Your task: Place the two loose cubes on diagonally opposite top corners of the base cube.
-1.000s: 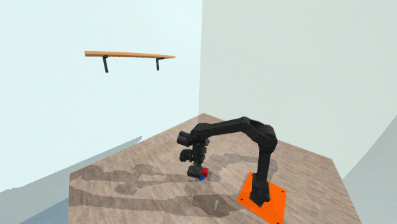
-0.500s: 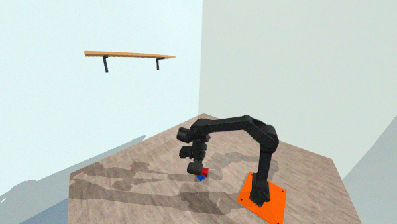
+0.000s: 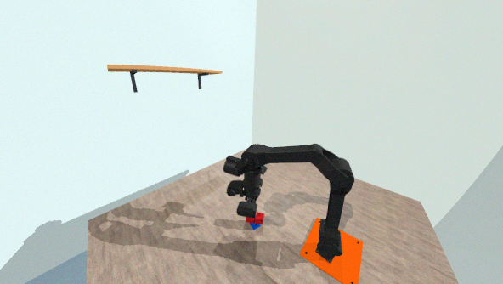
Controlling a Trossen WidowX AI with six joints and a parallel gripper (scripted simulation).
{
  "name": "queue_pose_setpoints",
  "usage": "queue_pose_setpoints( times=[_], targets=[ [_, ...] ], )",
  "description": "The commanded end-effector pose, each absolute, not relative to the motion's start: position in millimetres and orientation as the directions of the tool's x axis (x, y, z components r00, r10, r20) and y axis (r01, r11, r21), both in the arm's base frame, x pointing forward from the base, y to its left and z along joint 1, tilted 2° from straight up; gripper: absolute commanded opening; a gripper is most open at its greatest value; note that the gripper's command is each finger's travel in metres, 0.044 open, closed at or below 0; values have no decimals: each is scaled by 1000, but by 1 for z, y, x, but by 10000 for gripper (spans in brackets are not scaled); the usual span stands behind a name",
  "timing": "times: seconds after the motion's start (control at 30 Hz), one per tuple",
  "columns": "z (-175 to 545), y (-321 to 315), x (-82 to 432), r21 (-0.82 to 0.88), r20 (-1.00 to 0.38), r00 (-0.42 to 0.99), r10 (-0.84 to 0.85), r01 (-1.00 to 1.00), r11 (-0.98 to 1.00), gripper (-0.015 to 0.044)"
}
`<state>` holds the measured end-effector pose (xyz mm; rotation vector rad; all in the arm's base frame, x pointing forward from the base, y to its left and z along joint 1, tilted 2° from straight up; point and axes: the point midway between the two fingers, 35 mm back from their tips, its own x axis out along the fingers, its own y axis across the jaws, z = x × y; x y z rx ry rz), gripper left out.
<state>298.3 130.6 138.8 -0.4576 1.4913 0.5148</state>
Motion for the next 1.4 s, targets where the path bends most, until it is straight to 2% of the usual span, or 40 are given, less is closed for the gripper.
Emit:
queue_pose_setpoints(
  times=[0.0, 0.33, 0.57, 0.6, 0.7, 0.93, 1.37],
  targets=[
    [147, 130, 299, 27, -999, 14, 43, -586, 810, 205],
    [157, 130, 299, 27, -999, 14, 43, -586, 810, 205],
    [162, 130, 298, 27, -999, 13, 42, -584, 812, 389],
    [162, 130, 298, 27, -999, 13, 42, -584, 812, 400],
    [161, 150, 286, 30, -999, 11, 45, -583, 812, 400],
    [165, 223, 219, 40, -999, 5, 53, -583, 811, 400],
    [166, 225, 217, 40, -999, 4, 53, -583, 811, 400]
  ],
)
